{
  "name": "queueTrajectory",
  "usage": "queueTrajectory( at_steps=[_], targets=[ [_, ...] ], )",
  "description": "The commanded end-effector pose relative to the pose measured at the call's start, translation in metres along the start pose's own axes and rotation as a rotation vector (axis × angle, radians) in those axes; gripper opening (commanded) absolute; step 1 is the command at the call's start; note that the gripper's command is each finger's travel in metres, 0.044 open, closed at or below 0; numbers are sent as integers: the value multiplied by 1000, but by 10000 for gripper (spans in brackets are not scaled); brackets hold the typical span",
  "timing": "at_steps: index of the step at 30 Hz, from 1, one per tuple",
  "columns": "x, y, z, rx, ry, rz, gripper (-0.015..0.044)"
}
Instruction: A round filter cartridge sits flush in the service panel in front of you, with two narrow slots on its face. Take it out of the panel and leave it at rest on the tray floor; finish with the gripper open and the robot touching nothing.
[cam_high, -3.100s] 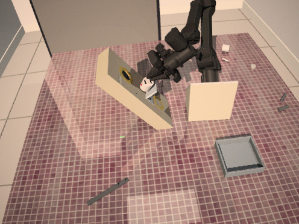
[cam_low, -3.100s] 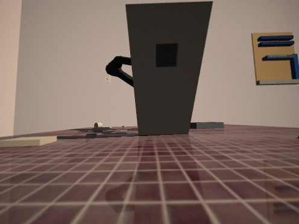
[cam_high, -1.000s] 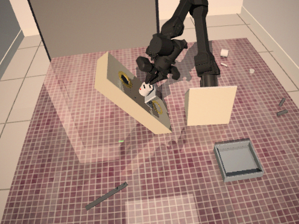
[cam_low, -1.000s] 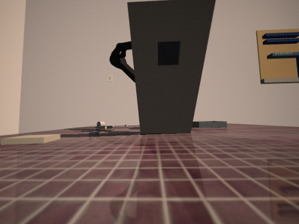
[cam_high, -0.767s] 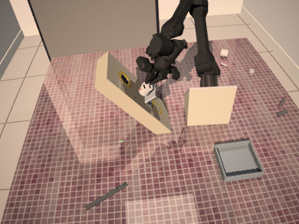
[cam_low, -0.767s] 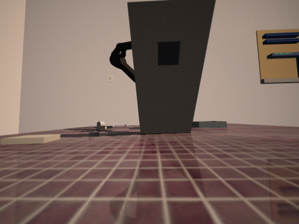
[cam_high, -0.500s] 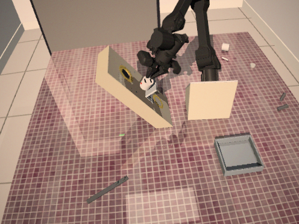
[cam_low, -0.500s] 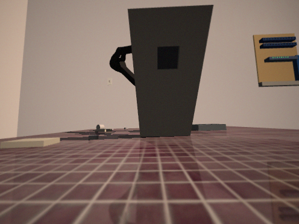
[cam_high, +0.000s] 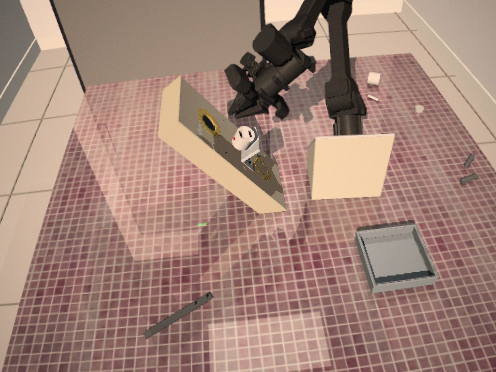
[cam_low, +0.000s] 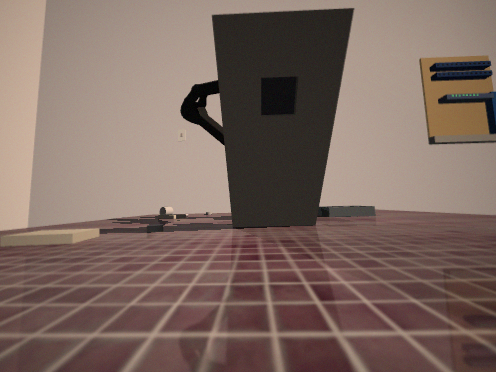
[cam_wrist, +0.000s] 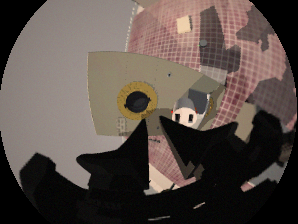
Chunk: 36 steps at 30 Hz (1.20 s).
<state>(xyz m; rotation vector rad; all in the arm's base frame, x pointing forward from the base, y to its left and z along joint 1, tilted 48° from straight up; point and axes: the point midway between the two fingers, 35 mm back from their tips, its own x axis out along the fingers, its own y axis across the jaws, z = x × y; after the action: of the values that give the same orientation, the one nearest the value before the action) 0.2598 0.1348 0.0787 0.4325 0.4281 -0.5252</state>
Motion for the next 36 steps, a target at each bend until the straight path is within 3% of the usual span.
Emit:
queueTrajectory(
  at_steps=[1,3,15,19,26,36],
  targets=[
    [-7,13,7,-4,-40,78,91],
    [-7,13,7,-4,-40,78,91],
    [-57,71,20,7,-21,60,406],
    [-42,46,10,-324,17,-27,305],
    [-16,-31,-10,-1201,253,-227,305],
    [-14,-39,-12,-1283,287,-241,305]
  ],
)
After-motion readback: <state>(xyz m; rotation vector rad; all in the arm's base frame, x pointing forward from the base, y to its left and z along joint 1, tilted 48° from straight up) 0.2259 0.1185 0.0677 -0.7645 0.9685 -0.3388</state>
